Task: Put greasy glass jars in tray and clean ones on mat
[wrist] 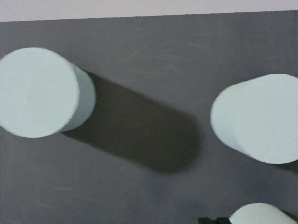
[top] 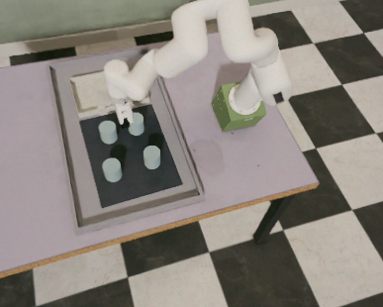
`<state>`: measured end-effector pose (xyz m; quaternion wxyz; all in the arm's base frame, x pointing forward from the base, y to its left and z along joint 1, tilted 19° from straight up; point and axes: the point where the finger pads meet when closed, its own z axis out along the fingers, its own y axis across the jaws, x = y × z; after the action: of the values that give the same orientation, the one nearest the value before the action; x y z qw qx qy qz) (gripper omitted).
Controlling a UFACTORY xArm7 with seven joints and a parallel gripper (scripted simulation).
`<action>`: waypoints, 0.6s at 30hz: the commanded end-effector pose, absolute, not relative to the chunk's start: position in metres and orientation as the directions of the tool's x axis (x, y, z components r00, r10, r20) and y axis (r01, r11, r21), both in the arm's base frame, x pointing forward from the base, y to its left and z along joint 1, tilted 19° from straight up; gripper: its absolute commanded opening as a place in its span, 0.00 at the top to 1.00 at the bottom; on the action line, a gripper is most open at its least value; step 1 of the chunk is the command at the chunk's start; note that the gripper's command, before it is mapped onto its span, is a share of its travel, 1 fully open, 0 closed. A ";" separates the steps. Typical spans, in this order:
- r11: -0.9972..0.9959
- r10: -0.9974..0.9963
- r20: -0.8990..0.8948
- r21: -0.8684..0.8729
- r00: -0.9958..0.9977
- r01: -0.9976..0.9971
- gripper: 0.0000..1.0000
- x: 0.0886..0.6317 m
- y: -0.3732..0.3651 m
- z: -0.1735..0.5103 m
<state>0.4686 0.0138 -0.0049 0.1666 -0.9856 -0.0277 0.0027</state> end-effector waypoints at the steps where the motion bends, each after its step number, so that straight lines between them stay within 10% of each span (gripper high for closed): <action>1: -0.942 0.055 0.010 -0.330 0.998 0.055 1.00 0.475 -0.017 -0.017; 18: -0.942 0.055 0.010 -0.330 0.998 0.055 1.00 0.477 -0.027 -0.061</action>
<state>0.4740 -0.0307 -0.0438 0.1680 -0.9854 -0.0286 0.0029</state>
